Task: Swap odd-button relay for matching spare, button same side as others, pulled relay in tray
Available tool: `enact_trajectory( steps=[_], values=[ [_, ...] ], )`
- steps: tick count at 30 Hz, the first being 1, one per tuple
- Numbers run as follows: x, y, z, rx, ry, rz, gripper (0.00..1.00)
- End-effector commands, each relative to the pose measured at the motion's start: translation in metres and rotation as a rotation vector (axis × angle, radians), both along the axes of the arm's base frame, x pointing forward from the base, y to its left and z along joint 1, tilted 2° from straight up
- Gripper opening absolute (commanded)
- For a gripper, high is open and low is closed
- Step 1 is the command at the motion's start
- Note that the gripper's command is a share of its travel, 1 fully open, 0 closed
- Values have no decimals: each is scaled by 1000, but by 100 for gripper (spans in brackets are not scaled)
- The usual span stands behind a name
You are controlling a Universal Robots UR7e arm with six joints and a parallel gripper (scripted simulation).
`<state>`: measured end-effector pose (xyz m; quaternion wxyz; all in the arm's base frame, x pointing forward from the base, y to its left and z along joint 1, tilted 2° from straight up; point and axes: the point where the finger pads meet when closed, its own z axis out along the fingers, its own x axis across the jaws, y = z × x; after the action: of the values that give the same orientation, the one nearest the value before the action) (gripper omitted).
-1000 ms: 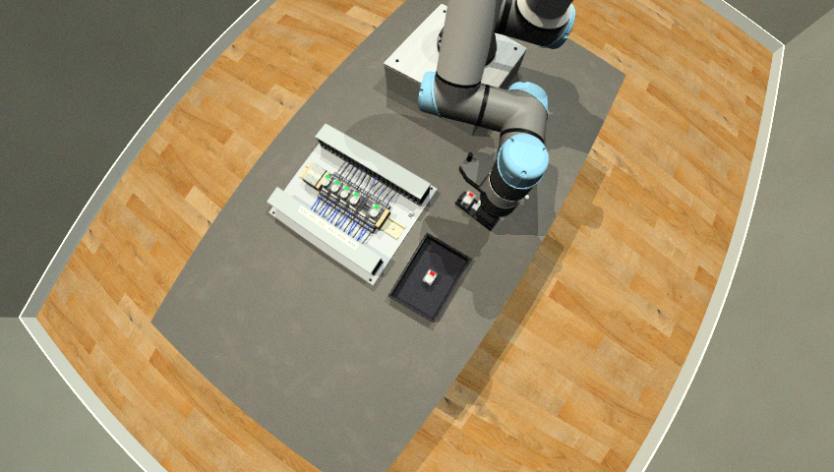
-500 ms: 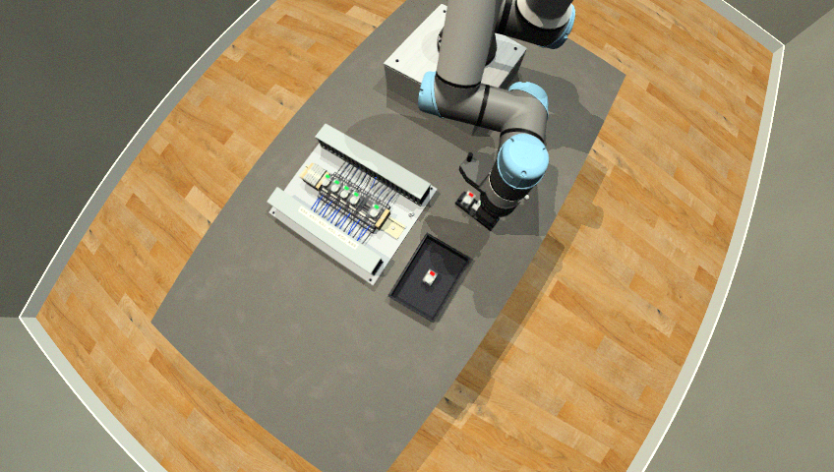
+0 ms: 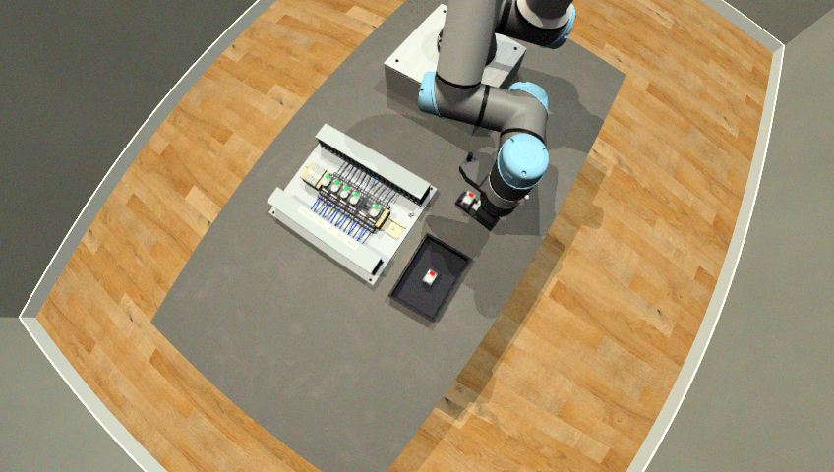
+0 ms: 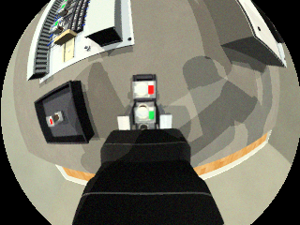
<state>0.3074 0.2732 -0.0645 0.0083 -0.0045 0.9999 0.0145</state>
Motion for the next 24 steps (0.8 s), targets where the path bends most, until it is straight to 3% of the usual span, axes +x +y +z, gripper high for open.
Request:
enact_trajectory(
  steps=[1,14,19,24],
  values=[
    [0,0,0,1,-1,0,0],
    [0,0,0,1,-1,0,0],
    [0,0,20,1,-1,0,0],
    [0,0,20,1,-1,0,0]
  ],
)
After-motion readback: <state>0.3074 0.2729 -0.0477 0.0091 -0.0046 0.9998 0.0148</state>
